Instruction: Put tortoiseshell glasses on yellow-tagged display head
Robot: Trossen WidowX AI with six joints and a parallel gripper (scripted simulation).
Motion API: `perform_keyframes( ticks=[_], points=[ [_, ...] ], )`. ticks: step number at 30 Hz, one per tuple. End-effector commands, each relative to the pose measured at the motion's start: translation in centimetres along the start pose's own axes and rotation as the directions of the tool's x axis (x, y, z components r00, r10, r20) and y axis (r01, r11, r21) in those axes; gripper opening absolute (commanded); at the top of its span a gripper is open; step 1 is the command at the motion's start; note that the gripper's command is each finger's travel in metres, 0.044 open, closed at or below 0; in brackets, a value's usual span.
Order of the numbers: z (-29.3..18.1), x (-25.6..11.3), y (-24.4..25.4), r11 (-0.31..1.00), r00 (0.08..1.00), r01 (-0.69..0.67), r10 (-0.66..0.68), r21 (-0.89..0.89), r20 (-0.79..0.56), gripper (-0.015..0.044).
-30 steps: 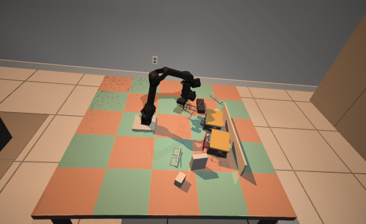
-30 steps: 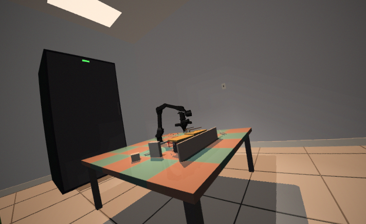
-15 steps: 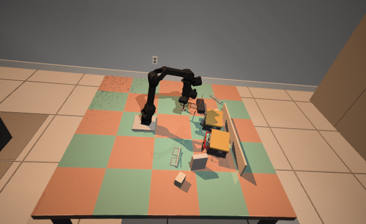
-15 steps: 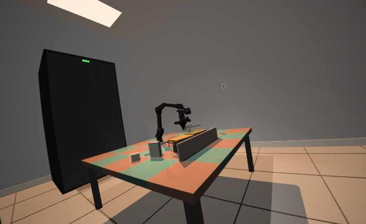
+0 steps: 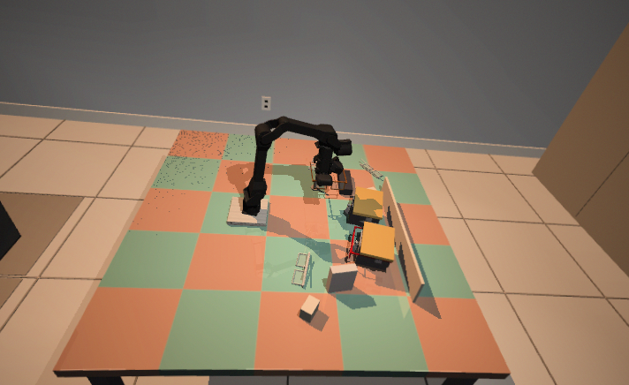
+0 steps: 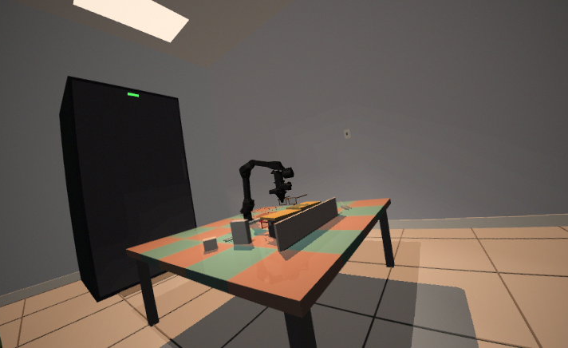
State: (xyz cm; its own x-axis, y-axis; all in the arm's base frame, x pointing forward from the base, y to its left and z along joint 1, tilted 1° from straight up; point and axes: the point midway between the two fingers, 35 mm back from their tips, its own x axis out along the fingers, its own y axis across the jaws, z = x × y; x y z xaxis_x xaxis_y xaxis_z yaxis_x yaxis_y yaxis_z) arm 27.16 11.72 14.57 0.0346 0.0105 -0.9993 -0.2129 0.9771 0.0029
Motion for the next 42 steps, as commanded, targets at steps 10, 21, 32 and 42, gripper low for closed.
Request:
perform_keyframes(
  ticks=[10,21,32,42],
  points=[
    [0.1,-0.1,-4.2,0.955,1.000,0.002,-0.001,-0.297,0.002,0.0000],
    [-0.2,-0.1,-7.8,0.847,1.000,0.005,-0.005,-0.531,0.002,0.0000],
    [-0.9,-0.1,-11.2,0.683,1.000,0.006,-0.008,-0.730,0.001,0.0000],
    [-2.0,-0.1,-14.2,0.495,1.000,0.006,-0.010,-0.869,0.001,0.0000]
  ],
)
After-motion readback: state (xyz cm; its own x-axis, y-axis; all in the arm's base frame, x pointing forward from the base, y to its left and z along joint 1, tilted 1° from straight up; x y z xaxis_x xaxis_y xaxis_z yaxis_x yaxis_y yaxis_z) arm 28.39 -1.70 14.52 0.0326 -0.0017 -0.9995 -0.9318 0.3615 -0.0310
